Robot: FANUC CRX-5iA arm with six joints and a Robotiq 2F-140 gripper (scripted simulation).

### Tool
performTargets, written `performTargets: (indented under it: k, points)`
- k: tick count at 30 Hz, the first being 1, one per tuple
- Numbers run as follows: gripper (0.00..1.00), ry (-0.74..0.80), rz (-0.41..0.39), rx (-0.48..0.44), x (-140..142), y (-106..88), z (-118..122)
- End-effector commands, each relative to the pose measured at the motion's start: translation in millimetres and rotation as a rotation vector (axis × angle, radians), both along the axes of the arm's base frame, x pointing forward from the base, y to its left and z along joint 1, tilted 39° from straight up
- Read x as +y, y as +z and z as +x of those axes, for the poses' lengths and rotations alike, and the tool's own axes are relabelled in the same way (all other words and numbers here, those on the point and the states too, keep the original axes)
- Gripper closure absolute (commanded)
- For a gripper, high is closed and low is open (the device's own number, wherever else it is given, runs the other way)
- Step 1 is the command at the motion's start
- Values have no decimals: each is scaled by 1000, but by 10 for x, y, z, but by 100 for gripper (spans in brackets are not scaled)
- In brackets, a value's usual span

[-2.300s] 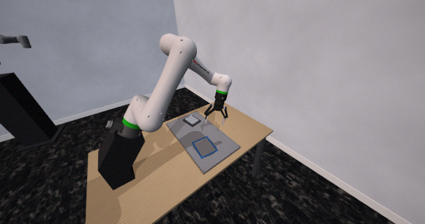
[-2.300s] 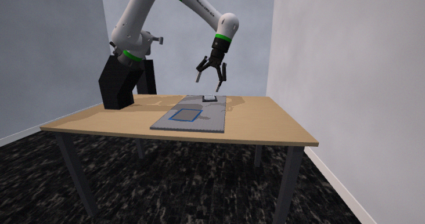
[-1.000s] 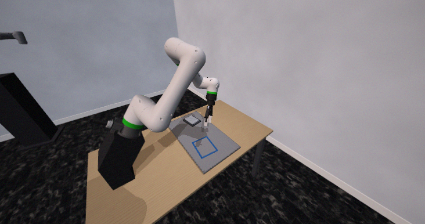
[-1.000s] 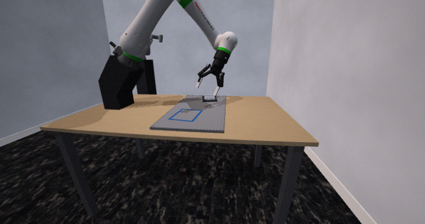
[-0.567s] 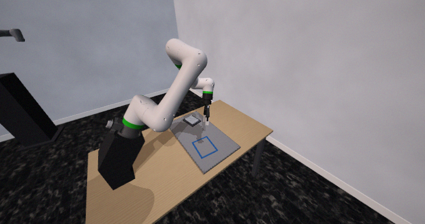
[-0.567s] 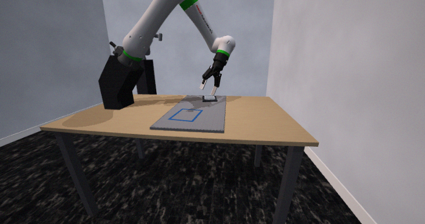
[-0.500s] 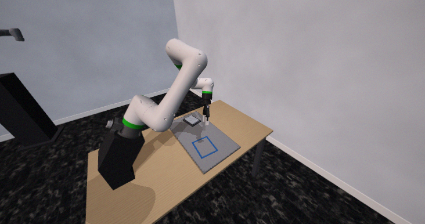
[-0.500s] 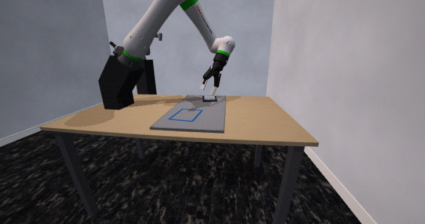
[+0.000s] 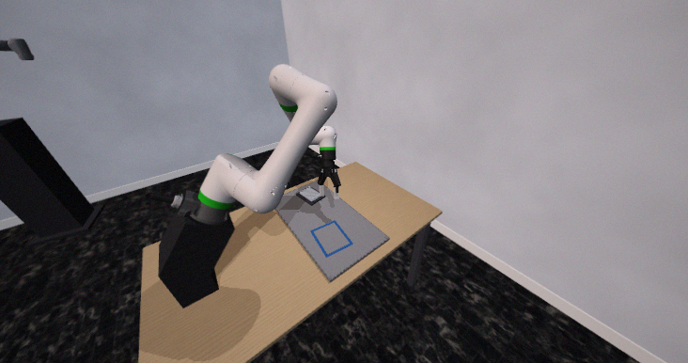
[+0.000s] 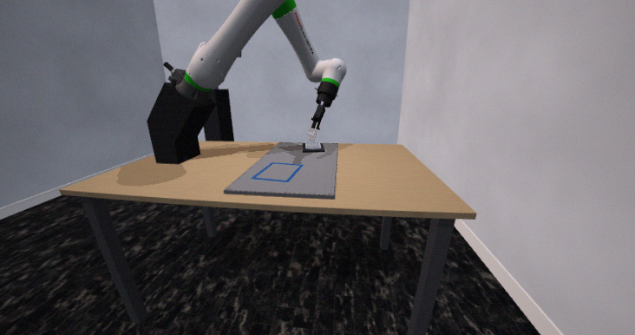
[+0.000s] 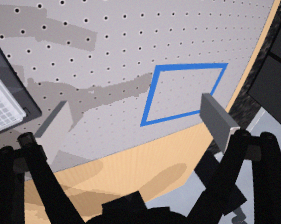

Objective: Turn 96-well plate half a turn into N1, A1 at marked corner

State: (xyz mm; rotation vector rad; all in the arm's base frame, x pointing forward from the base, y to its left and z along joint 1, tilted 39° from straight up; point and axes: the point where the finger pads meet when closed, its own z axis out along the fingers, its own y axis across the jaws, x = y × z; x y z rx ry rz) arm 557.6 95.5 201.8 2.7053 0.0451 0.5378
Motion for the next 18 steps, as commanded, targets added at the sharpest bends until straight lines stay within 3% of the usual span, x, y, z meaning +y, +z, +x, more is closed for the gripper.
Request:
performTargets:
  k: [1, 14, 18]
  points:
    - [0, 67, -37, 16, 105, -14, 0]
    - [0, 430, -257, 100, 570, -72, -31]
    - [0, 485, -293, 113, 669, -83, -43]
